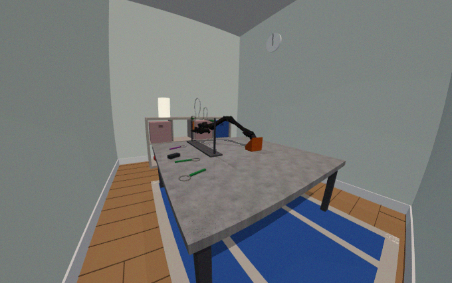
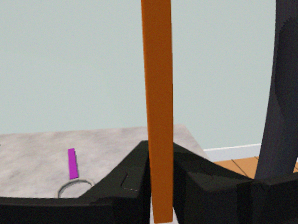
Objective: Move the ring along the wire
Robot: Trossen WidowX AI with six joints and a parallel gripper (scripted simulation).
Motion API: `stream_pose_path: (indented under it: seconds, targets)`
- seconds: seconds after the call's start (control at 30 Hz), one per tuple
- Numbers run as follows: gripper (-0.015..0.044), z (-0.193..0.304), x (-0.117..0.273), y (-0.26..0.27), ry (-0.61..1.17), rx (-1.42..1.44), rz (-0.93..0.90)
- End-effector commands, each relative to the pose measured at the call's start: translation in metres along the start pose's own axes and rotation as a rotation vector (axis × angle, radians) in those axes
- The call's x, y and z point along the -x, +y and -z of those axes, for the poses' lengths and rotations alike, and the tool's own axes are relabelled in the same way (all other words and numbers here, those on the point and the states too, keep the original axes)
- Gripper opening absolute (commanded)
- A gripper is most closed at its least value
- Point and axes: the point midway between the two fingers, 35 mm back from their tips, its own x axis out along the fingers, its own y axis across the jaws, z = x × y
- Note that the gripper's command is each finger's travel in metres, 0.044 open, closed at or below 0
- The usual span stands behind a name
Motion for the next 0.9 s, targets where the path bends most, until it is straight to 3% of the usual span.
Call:
stream_pose_path:
  seconds: [0.0,0.43,0.87]
  targets:
    - [-0.015,-0.001,0.0,0.0,0.002,-0.005,0.0]
    - [-0.015,-0.001,0.0,0.0,0.006,-0.005,0.0]
    - [-0.015,-0.006,0.029,0.013,0.228,-0.007,-0.001]
